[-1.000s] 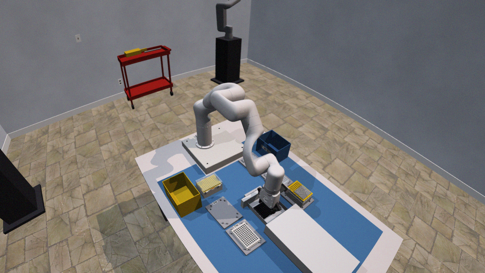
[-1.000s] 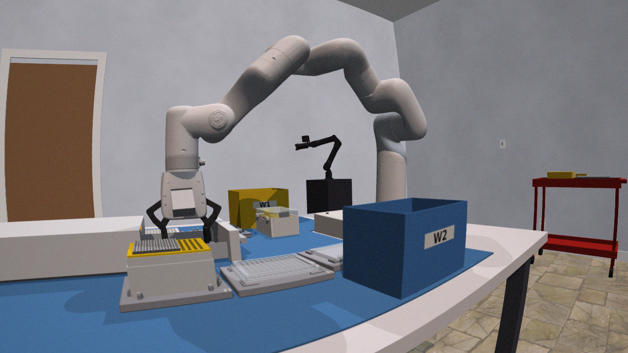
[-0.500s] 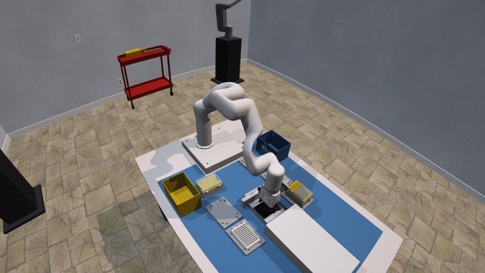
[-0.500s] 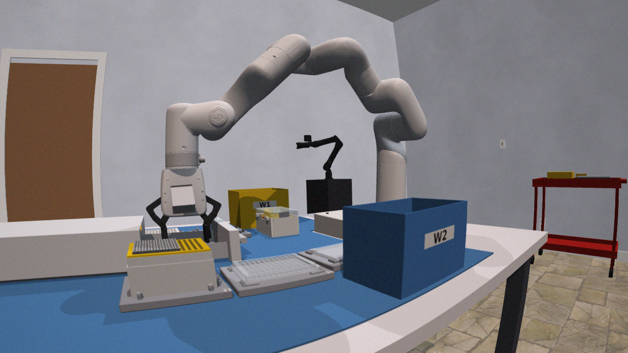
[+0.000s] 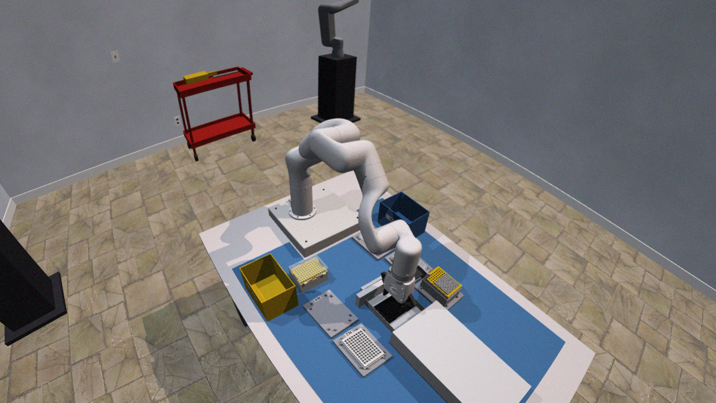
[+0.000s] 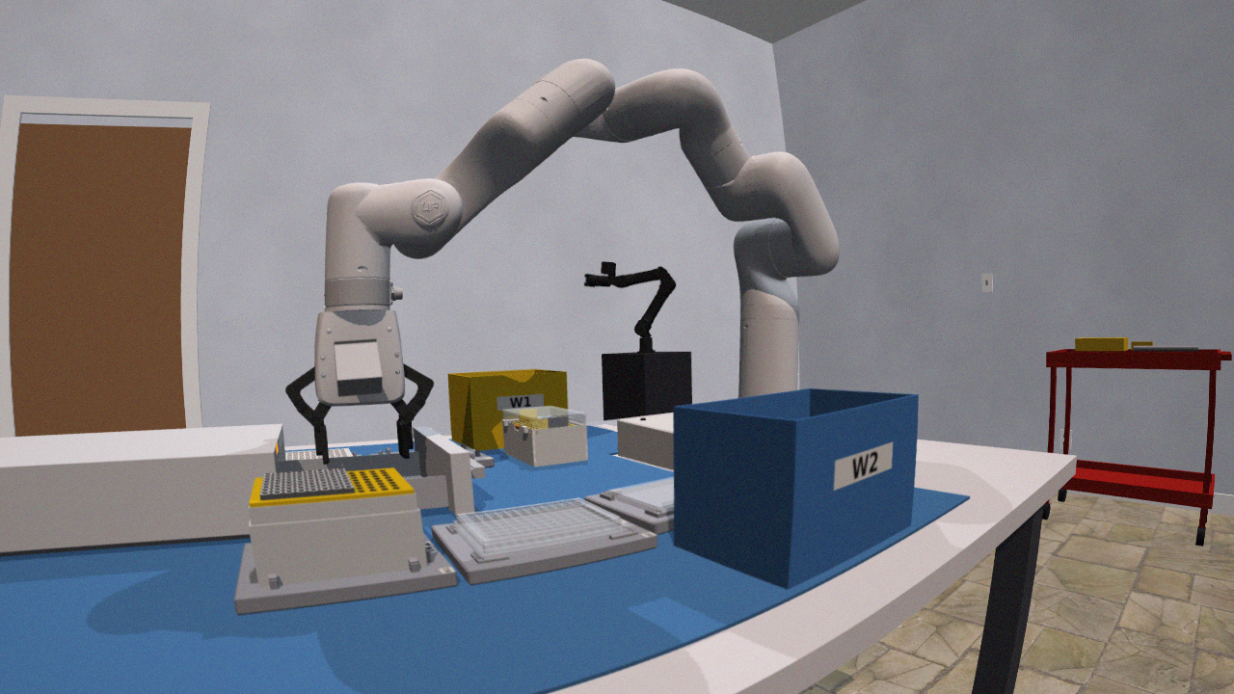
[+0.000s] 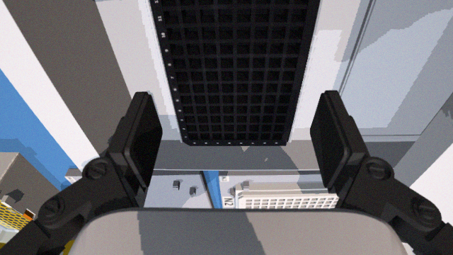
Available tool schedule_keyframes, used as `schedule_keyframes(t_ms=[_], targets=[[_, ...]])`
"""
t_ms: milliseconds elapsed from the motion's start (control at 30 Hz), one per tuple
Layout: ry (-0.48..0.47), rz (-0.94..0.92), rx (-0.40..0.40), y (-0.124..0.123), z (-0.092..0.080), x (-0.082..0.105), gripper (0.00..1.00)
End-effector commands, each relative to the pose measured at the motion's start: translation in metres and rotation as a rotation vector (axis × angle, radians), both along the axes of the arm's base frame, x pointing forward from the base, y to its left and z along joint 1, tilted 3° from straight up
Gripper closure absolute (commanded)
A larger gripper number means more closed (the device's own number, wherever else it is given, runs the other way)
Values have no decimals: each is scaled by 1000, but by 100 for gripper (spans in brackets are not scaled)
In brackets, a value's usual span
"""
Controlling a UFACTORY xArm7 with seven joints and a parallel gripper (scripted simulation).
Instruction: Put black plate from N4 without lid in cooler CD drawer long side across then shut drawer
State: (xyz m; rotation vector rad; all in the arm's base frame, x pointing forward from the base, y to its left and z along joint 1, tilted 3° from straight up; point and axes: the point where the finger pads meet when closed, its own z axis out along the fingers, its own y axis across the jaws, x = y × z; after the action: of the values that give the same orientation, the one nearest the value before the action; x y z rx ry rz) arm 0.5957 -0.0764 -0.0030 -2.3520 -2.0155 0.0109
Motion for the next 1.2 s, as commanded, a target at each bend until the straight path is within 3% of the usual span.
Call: schedule_keyframes(t_ms=[0,1167], targets=[[-5,0,-1,-1,8,2,0],[-5,0,-1,-2,60,4,0]])
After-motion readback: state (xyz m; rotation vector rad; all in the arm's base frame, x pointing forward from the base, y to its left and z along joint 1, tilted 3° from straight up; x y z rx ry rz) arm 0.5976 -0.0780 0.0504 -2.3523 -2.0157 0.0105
